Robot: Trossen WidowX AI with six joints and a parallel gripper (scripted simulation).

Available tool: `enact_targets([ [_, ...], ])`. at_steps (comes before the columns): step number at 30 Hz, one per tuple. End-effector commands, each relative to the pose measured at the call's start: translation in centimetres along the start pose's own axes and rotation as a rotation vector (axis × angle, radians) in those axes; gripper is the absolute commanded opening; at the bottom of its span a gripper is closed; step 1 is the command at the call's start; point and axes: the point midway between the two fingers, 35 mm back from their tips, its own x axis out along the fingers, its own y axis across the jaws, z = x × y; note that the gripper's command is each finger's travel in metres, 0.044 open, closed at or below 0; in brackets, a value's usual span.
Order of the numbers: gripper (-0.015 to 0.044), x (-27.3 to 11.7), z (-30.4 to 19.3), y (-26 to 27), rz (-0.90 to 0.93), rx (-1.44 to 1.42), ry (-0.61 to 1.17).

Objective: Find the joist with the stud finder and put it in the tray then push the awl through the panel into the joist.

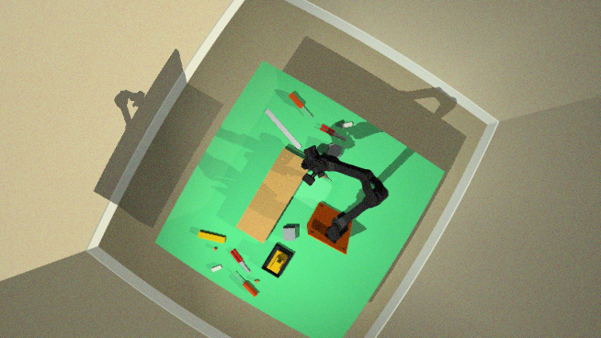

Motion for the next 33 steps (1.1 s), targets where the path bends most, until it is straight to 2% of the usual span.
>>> enact_targets([
  [1, 0.0361, 0.2, 0.0, 0.1, 0.004, -0.006, -0.003],
  [12, 0.0072, 0.2, 0.0, 0.1, 0.004, -0.006, -0.003],
  [18, 0.0032, 0.2, 0.0, 0.1, 0.004, -0.006, -0.003],
  [20, 0.0000, -0.1, 0.1, 0.1, 0.006, -0.006, -0.002],
  [33, 0.0000, -7.4, 0.2, 0.4, 0.021, -0.004, 0.001],
])
